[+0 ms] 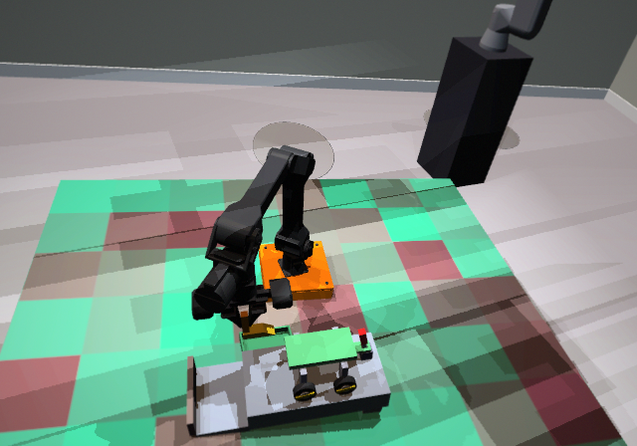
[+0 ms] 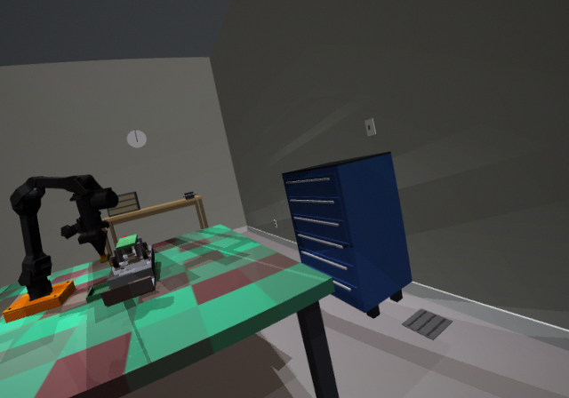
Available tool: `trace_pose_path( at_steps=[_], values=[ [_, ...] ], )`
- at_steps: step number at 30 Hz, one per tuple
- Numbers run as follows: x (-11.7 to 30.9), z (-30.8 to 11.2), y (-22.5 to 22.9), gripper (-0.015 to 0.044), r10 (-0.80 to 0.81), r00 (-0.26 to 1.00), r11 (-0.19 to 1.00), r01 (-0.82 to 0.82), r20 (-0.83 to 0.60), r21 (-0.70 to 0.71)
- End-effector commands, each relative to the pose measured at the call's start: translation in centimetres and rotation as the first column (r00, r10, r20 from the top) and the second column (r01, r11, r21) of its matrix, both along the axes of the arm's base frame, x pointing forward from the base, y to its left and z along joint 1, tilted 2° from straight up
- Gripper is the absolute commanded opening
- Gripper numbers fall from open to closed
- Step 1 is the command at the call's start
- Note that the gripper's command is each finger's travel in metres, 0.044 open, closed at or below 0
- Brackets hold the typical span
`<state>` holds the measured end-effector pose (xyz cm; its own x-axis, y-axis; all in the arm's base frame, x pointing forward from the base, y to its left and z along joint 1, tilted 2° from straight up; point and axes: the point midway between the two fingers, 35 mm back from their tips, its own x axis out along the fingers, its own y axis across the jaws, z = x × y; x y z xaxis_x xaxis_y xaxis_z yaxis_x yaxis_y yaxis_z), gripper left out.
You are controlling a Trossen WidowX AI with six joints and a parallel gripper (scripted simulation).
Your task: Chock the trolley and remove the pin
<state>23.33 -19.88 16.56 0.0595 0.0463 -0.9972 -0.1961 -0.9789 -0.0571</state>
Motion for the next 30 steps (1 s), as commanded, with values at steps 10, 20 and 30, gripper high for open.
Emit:
trace_pose_path(
  at_steps=[10, 20, 30],
  values=[
    [1.0, -1.7, -0.2, 0.0000, -0.005, 1.000, 1.000, 0.005, 0.004, 0.003],
    [1.2, -4.2, -0.1, 0.0000, -0.005, 1.000, 1.000, 0.005, 0.004, 0.003],
    [1.4, -6.5, 0.1, 0.0000, -0.005, 1.000, 1.000, 0.005, 0.004, 0.004]
  ],
)
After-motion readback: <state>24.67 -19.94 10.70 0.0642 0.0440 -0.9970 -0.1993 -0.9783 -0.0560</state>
